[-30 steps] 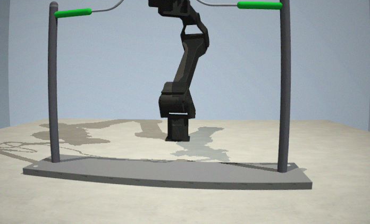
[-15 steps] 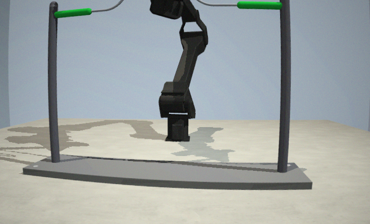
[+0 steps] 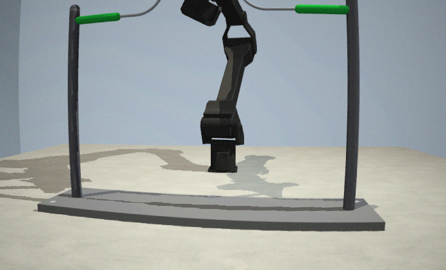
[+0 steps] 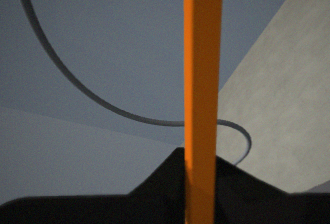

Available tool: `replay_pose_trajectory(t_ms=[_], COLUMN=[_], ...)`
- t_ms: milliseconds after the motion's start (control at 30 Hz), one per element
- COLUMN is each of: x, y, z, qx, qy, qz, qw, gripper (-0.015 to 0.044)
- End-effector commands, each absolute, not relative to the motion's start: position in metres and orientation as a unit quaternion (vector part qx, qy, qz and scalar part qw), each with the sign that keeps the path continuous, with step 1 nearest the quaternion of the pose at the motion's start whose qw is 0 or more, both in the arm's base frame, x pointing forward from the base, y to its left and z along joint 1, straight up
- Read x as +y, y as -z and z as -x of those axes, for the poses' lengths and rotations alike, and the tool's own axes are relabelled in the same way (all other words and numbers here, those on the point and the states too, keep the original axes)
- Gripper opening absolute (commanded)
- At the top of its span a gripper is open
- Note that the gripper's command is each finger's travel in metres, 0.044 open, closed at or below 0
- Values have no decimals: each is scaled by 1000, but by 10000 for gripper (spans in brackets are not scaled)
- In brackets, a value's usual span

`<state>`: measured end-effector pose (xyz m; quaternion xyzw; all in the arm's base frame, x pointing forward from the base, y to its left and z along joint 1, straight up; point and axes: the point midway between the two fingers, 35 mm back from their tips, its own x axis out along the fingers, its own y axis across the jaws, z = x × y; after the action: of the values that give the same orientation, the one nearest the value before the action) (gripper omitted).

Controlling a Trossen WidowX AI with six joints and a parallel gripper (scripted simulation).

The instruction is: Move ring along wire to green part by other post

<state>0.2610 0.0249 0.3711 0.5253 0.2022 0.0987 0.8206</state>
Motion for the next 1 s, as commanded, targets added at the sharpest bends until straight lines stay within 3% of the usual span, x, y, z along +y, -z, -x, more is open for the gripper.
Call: replay_pose_trajectory(t_ms=[0,967], x=[24,15], y=[-368,-357], z=[-263,-263], qx=[209,237], qy=[-89,-25], qz=[-503,-324], qw=[834,916], gripper=[-150,-150])
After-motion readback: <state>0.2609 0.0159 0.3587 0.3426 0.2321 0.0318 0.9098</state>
